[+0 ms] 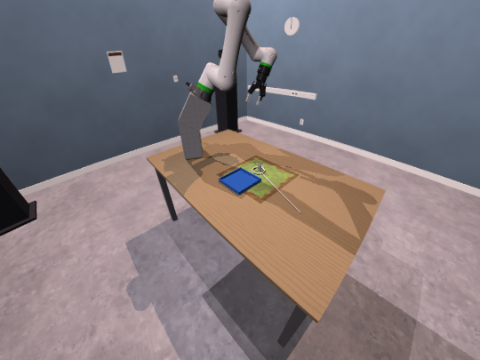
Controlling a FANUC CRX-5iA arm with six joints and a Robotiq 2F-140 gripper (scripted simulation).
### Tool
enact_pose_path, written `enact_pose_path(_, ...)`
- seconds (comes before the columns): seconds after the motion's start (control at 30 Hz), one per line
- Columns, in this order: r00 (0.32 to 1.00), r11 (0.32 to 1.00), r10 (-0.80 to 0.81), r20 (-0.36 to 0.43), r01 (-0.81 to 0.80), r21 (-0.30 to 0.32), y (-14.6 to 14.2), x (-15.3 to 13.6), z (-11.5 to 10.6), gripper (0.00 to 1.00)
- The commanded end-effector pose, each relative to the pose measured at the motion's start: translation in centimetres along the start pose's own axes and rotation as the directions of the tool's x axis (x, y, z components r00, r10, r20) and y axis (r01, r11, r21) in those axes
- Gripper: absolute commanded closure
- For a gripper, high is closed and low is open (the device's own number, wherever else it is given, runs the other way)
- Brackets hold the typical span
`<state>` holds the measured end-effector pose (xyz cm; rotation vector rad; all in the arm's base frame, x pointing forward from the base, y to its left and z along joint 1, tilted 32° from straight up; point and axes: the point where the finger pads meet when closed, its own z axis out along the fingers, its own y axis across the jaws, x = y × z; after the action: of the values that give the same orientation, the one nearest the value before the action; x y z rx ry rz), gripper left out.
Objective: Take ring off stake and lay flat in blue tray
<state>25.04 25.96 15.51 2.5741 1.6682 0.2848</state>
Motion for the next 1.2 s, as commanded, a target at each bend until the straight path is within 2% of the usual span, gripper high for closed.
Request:
enact_pose_path(0.0, 1.0, 1.0, 0.0, -0.001, 0.0, 0.0, 0.0, 0.0, -0.1, 0.0)
enact_pose_path(0.67, 1.0, 1.0, 0.013, 0.001, -0.013, 0.01, 0.1, 0.2, 0.3, 0.0)
enact_pose_path(0.8, 0.996, 0.994, 0.088, 0.014, -0.089, 0.067, 0.4, 0.9, 2.4, 0.0)
enact_pose_path(0.93, 0.966, 0.951, 0.256, 0.027, -0.257, 0.17, 2.1, 2.7, 6.6, 0.0)
enact_pose_path(1.0, 0.966, 0.951, 0.256, 0.027, -0.257, 0.17, 2.1, 2.7, 6.6, 0.0)
enact_pose_path(1.03, 0.949, 0.929, 0.313, 0.029, -0.312, 0.2, 3.0, 3.3, 8.0, 0.0)
enact_pose_path(1.1, 0.949, 0.929, 0.313, 0.029, -0.312, 0.2, 3.0, 3.3, 8.0, 0.0)
enact_pose_path(1.17, 0.898, 0.865, 0.44, 0.029, -0.432, 0.256, 5.5, 4.4, 11.0, 0.0)
